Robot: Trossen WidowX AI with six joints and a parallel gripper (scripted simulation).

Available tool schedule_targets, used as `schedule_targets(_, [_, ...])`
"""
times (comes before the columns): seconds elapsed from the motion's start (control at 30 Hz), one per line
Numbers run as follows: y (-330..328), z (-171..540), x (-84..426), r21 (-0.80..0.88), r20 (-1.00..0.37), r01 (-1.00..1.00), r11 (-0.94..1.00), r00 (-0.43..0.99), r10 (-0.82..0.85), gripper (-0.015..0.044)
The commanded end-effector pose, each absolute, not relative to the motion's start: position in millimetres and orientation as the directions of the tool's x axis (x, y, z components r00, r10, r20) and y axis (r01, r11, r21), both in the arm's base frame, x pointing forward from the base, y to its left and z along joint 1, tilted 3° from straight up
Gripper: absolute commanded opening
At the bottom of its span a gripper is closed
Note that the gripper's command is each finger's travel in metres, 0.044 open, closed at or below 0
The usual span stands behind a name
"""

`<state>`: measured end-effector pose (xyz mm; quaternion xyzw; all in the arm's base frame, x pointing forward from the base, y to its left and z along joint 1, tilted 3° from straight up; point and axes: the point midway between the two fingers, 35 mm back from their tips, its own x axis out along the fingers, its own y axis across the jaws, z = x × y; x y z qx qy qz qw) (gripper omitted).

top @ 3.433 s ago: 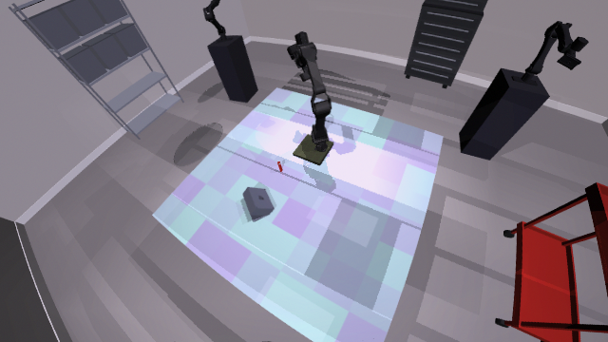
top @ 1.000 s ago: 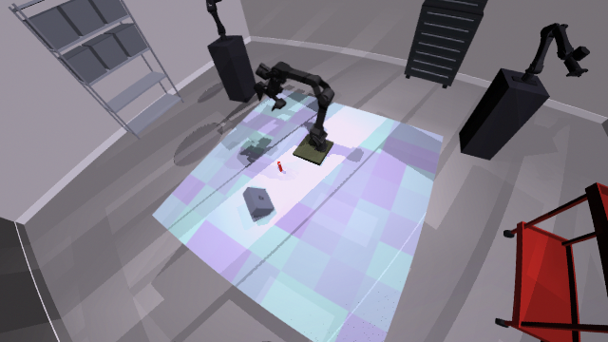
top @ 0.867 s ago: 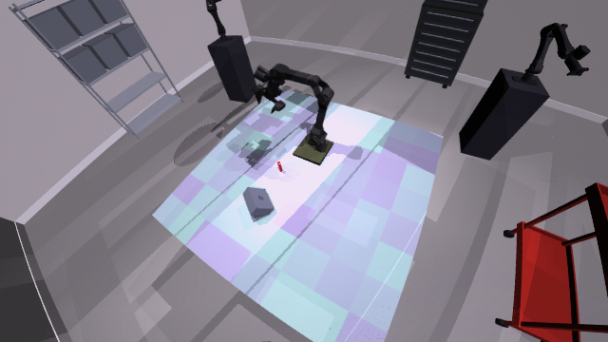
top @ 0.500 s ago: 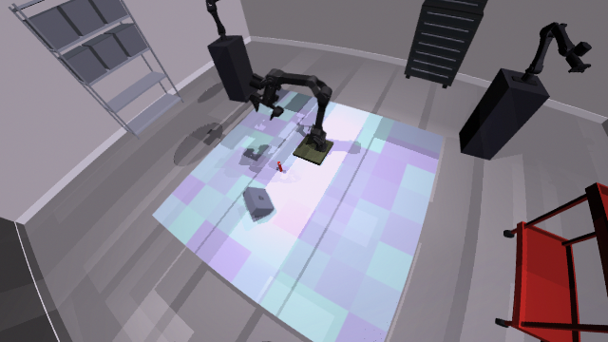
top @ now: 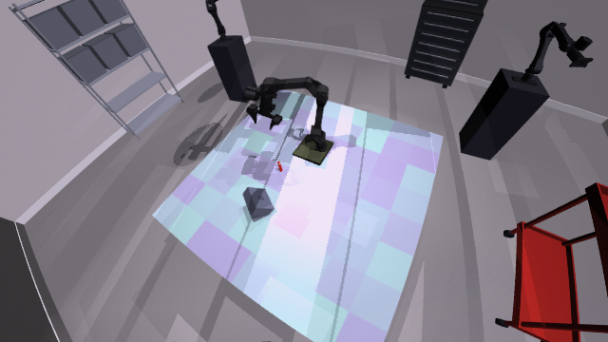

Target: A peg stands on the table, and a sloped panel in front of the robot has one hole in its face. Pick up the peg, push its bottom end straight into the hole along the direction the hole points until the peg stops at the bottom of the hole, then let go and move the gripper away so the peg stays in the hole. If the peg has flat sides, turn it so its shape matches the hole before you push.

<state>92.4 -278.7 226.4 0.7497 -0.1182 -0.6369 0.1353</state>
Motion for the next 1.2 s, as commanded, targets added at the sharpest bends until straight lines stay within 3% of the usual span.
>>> schedule_targets(0.0, [-274.8, 216.0, 102.2, 0.323, -0.936, 0.014, -0.946, 0.154, -0.318, 0.0440])
schedule_targets(1.17, [-207.8, 151.8, 195.1, 0.130, -0.990, 0.227, -0.965, 0.080, -0.114, 0.0440])
